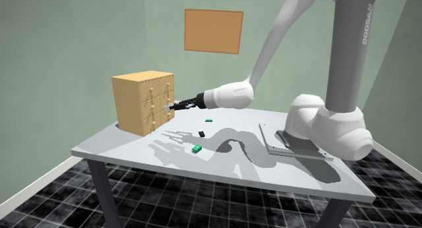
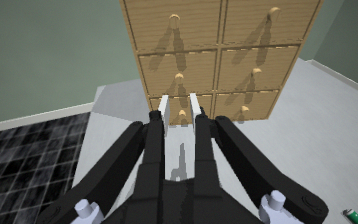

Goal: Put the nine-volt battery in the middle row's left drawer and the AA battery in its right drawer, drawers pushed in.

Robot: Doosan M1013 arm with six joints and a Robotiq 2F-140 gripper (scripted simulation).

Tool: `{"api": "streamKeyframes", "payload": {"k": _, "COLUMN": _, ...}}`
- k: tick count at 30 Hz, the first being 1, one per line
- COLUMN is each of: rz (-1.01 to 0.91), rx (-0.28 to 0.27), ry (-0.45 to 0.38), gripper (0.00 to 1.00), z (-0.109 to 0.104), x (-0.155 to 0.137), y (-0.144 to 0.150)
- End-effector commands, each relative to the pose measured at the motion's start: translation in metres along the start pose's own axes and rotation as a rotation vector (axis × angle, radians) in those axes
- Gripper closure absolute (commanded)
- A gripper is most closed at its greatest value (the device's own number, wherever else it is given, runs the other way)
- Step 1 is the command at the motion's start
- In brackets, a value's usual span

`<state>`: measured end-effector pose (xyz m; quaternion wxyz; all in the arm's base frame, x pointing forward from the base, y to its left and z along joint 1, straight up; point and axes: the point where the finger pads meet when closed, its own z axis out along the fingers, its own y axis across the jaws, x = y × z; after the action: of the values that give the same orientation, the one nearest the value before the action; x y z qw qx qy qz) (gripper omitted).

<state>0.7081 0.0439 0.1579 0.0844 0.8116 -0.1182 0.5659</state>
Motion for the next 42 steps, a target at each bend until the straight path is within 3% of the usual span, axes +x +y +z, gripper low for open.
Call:
{"api": "streamKeyframes", "payload": {"k": 1, "rz": 0.000, "rx": 0.000, "ry": 0.000, "gripper": 0.80, "z": 0.004, "x": 0.000, "y": 0.000}}
{"api": "streamKeyframes", "payload": {"k": 23, "rz": 0.000, "rx": 0.000, "ry": 0.000, "gripper": 0.80, "z": 0.061, "x": 0.003, "y": 0.000}}
{"api": "streamKeyframes", "payload": {"k": 42, "rz": 0.000, "rx": 0.000, "ry": 0.000, "gripper": 0.80, "z": 0.065, "x": 0.003, "y": 0.000}}
